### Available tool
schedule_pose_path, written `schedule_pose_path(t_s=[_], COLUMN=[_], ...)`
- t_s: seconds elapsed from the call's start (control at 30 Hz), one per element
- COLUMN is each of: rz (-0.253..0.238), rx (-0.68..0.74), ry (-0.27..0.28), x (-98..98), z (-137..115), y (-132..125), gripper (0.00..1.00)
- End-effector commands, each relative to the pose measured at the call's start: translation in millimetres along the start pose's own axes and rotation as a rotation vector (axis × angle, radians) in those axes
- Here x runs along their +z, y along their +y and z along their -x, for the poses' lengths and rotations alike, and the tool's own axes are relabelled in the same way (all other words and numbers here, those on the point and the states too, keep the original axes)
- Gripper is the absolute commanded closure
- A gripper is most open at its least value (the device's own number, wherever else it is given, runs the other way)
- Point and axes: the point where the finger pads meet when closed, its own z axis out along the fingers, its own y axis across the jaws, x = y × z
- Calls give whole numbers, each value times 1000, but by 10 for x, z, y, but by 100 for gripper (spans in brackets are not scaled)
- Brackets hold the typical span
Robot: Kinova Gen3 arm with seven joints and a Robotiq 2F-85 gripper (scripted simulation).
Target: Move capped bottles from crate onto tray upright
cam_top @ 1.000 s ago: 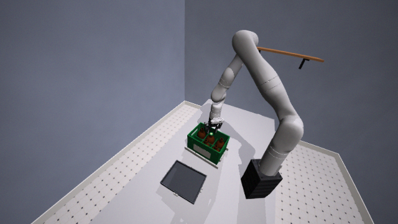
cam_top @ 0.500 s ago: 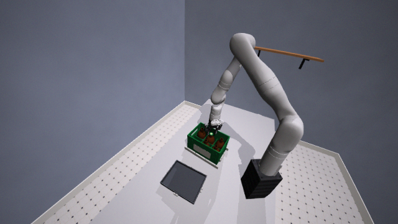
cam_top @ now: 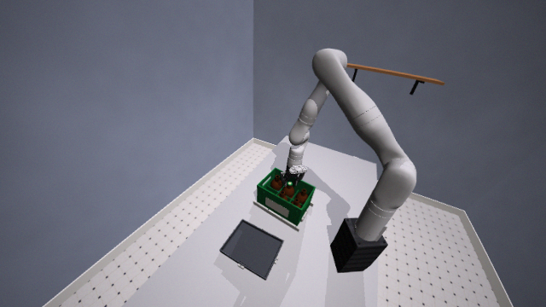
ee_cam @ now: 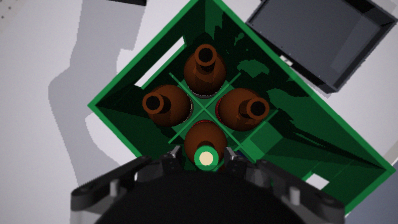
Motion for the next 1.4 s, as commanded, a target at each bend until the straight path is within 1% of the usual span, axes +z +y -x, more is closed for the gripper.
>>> schedule_pose_path(t_s=[0.0,0.27,0.9,0.93,1.37], rz=[2,2,2,1,1], rx=[-5,-11,-11,0,0], ry=[-4,-5,-5,-2,-2], x=[21,62,59,50,50], z=[22,34,42,23,23], y=[8,9,13,10,10], gripper=[40,40,40,100,100])
